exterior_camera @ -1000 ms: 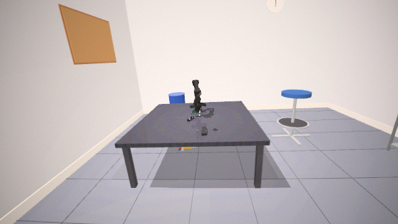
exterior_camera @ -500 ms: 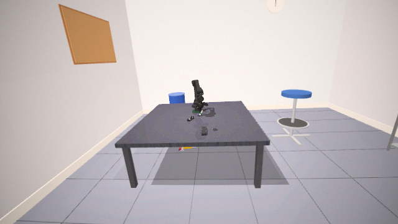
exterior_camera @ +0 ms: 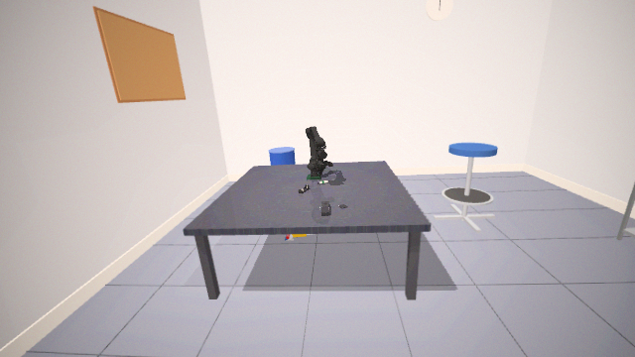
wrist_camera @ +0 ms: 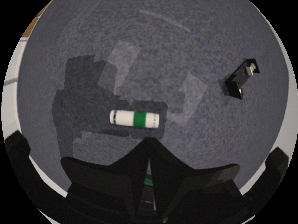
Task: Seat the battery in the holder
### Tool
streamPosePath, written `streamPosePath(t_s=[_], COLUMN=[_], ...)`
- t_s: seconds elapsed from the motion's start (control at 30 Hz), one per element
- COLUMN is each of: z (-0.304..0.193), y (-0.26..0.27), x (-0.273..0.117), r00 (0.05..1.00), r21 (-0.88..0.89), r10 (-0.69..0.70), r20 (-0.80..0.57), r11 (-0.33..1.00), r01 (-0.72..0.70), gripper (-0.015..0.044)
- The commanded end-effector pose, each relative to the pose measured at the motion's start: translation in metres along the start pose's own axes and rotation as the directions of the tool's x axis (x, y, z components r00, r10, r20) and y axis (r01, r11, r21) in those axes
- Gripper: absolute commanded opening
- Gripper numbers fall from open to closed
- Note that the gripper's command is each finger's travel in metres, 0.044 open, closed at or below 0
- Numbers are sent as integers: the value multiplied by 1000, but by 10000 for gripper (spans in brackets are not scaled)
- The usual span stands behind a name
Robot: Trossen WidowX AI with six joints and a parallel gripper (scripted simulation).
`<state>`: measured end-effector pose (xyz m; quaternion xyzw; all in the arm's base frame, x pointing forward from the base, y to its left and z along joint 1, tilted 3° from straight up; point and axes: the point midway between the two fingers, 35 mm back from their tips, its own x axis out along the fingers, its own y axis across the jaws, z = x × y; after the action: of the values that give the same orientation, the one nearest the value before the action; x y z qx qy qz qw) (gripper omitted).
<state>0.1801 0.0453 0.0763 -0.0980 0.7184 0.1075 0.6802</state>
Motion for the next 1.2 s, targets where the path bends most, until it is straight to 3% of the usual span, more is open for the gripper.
streamPosePath(t_s=[0.0, 0.2, 0.57, 0.63, 0.73, 0.87, 1.03, 1.17], z=[4, 0, -1, -1, 1, 2, 3, 1], y=[0, 1, 0, 1, 5, 10, 16, 21], x=[-25, -61, -59, -57, -46, -30, -11, 3], r00=[1000, 1000, 1000, 1000, 1000, 1000, 1000, 1000], r21=[-1, 1, 3, 65, 322, 644, 919, 999], r10=[2, 5, -1, 0, 1, 3, 5, 7], r20=[23, 21, 15, 16, 17, 19, 20, 21], r11=[1000, 1000, 1000, 998, 947, 765, 394, 49], r01=[-2, -5, 1, -1, -6, -14, -20, -21], gripper=[0, 0, 0, 53, 131, 221, 221, 221])
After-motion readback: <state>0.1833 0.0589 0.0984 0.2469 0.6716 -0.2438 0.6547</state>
